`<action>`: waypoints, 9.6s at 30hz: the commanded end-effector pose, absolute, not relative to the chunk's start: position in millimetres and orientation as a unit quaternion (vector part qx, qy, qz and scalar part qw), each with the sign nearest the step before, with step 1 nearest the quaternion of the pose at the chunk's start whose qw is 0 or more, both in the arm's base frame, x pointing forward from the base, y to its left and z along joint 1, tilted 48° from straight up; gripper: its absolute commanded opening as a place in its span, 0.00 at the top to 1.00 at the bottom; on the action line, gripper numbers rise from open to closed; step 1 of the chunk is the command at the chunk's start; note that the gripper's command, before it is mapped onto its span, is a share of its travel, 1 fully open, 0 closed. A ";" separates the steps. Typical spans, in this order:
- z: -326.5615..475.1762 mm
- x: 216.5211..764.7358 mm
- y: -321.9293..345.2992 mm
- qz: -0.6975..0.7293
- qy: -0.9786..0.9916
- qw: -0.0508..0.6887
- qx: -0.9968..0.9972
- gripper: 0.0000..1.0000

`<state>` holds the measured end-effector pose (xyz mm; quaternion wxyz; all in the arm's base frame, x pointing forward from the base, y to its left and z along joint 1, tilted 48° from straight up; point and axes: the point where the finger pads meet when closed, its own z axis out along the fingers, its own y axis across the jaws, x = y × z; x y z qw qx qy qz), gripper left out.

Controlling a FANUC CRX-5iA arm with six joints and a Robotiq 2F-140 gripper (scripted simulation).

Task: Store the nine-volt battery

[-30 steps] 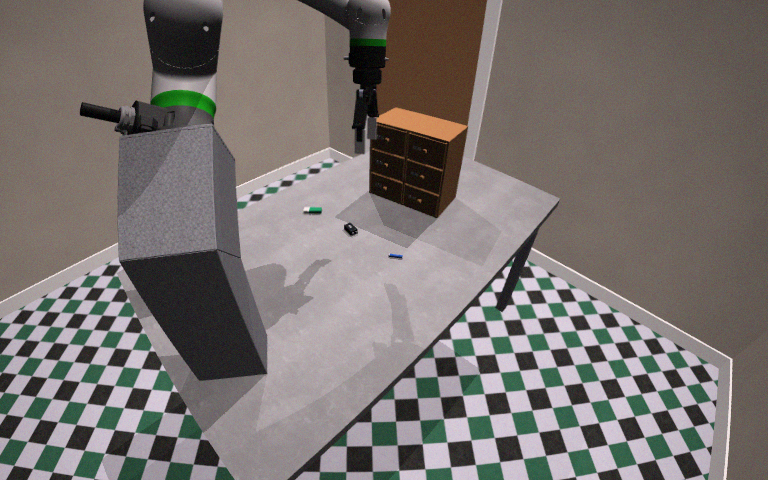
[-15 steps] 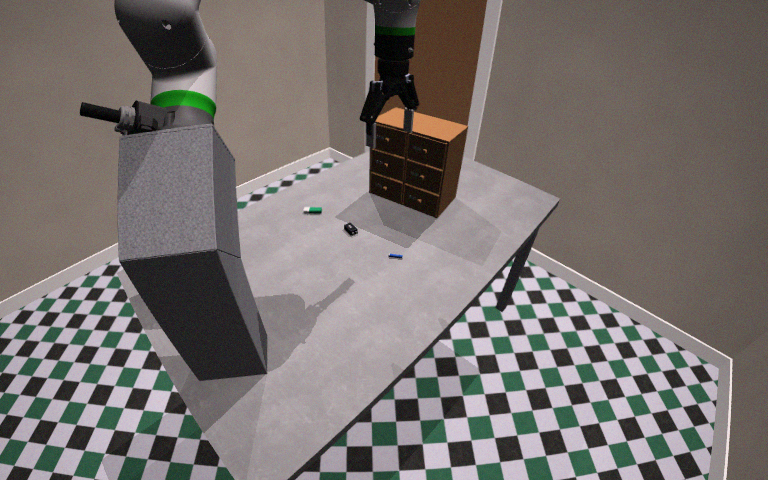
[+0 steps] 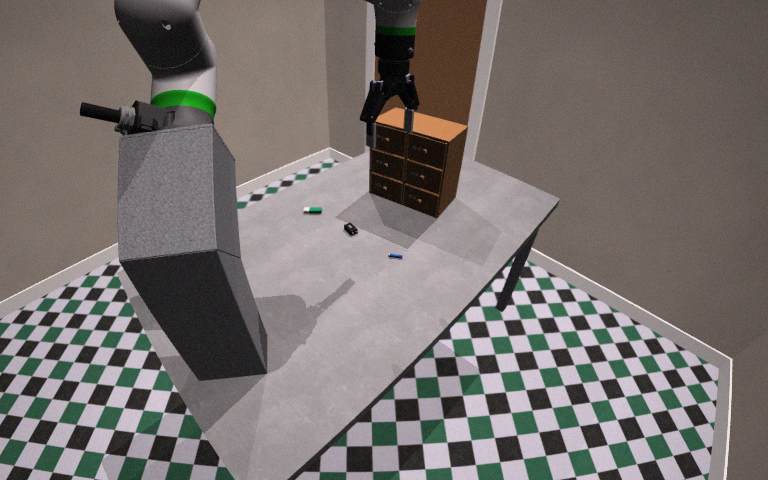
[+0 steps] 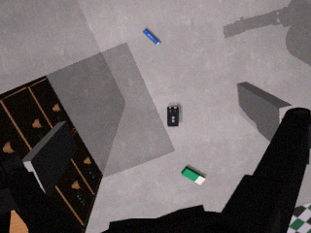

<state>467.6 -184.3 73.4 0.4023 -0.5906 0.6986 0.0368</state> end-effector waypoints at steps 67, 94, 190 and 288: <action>51.3 541.7 -128.2 0.210 0.886 0.345 -0.226 0.00; 40.3 578.5 -100.3 0.283 0.914 0.290 -0.024 0.00; 26.1 718.2 -60.4 0.240 0.585 0.758 0.158 0.00; -46.2 773.8 -3.3 0.240 0.585 0.758 0.158 0.00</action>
